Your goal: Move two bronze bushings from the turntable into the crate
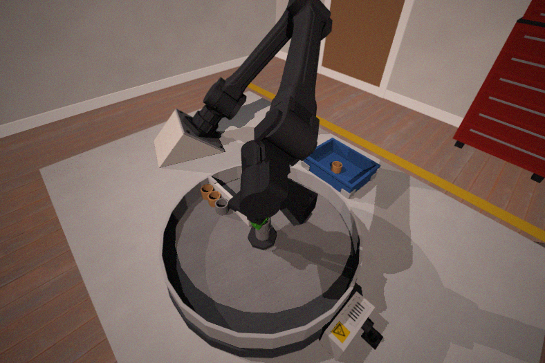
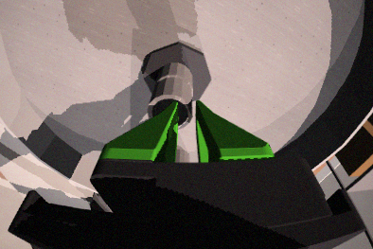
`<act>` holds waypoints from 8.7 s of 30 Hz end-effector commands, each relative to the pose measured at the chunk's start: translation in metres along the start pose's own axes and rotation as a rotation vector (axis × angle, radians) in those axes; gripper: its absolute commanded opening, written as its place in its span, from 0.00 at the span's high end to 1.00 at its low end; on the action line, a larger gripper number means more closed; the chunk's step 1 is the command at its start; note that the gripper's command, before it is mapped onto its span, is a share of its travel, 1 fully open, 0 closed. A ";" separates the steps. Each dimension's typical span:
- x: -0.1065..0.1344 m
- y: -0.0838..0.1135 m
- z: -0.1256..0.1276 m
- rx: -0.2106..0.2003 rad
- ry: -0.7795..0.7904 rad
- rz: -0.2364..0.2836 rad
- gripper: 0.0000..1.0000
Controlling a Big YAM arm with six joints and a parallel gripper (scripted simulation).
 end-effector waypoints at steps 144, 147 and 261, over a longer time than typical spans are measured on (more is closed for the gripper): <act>0.138 0.050 -0.027 0.038 0.037 -0.032 0.87; 0.138 0.050 -0.027 0.038 0.036 -0.032 0.87; 0.155 0.017 -0.024 0.021 -0.004 -0.024 0.87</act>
Point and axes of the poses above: the point where the finger pads meet when closed, its own y axis back along the fingers, its own z axis across the jaws, x = y × z, the point moved 9 cm from there along y, back along the fingers, and after that the axes turned 11 degrees about -y, right-handed, at the moved point
